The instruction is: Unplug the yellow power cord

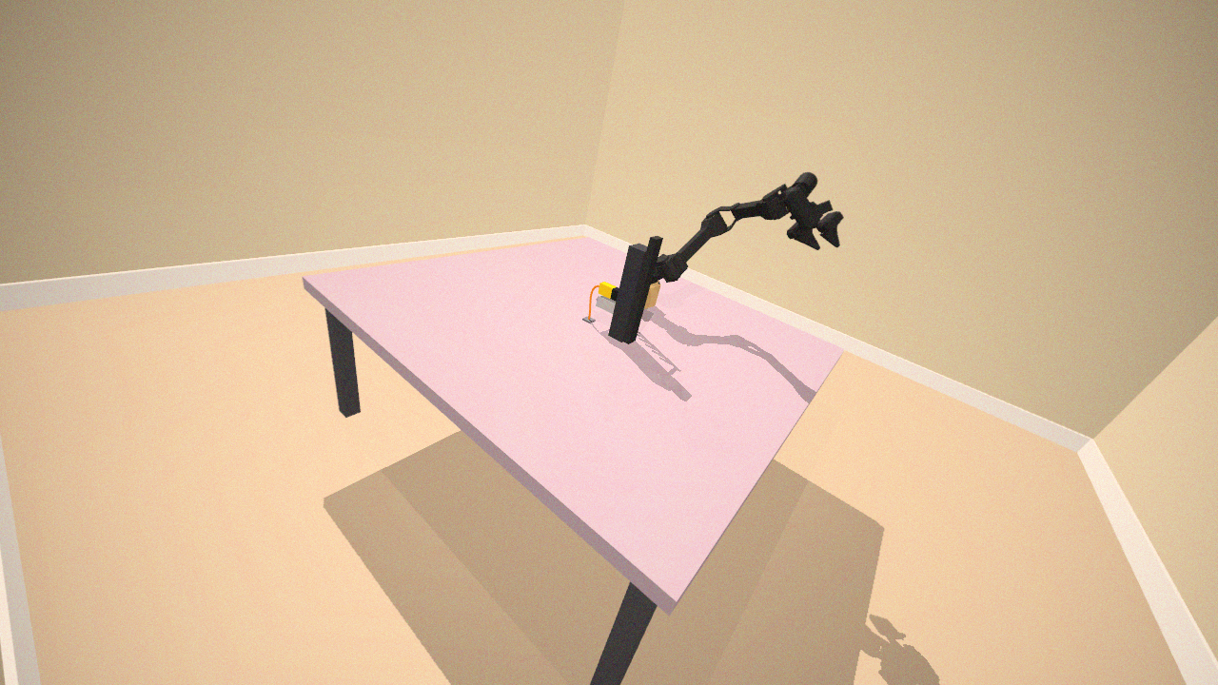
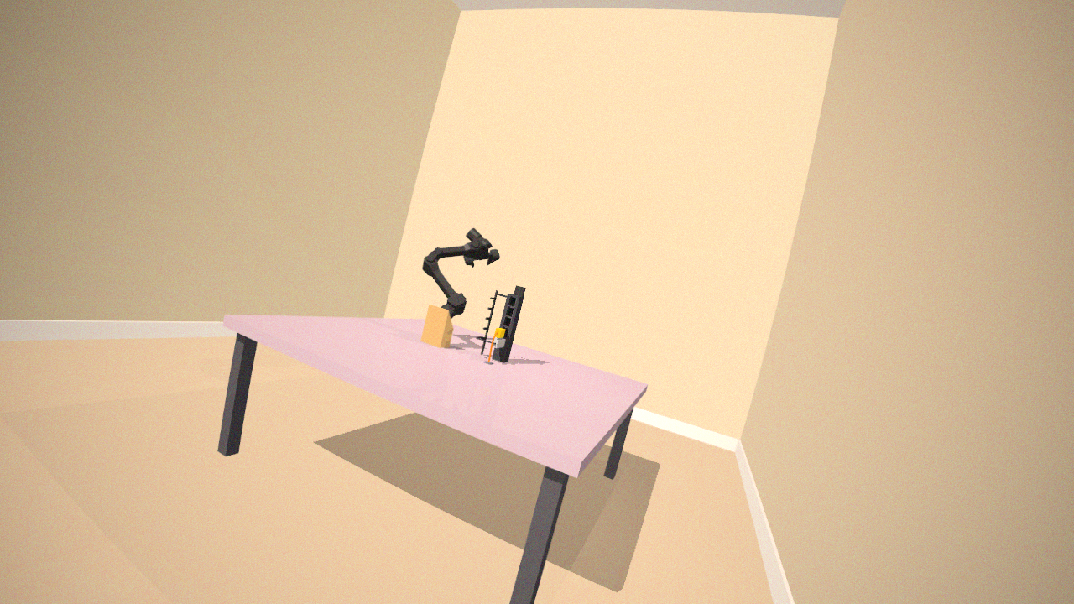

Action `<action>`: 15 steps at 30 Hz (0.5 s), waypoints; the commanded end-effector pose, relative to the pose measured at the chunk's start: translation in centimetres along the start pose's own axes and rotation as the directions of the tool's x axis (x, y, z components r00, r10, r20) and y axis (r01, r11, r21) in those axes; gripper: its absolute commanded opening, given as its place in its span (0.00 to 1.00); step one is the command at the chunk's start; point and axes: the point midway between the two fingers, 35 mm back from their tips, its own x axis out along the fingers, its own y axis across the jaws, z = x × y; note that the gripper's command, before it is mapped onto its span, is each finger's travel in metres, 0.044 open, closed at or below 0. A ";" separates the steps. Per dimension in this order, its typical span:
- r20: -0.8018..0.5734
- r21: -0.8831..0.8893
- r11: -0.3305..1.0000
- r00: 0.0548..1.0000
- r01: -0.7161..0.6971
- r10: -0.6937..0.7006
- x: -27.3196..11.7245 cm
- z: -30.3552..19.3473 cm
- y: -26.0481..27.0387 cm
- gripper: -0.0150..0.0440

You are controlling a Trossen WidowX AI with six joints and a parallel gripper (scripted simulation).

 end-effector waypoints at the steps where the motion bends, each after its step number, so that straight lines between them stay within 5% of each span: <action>1: 0.000 0.008 1.000 1.000 0.004 -0.004 0.0 -0.1 -0.2 0.89; 9: -0.095 0.335 0.918 0.977 0.213 -0.192 0.4 -6.7 -8.1 0.53; 15: -0.248 0.513 0.762 0.918 0.395 -0.309 -1.1 -14.4 -13.9 0.53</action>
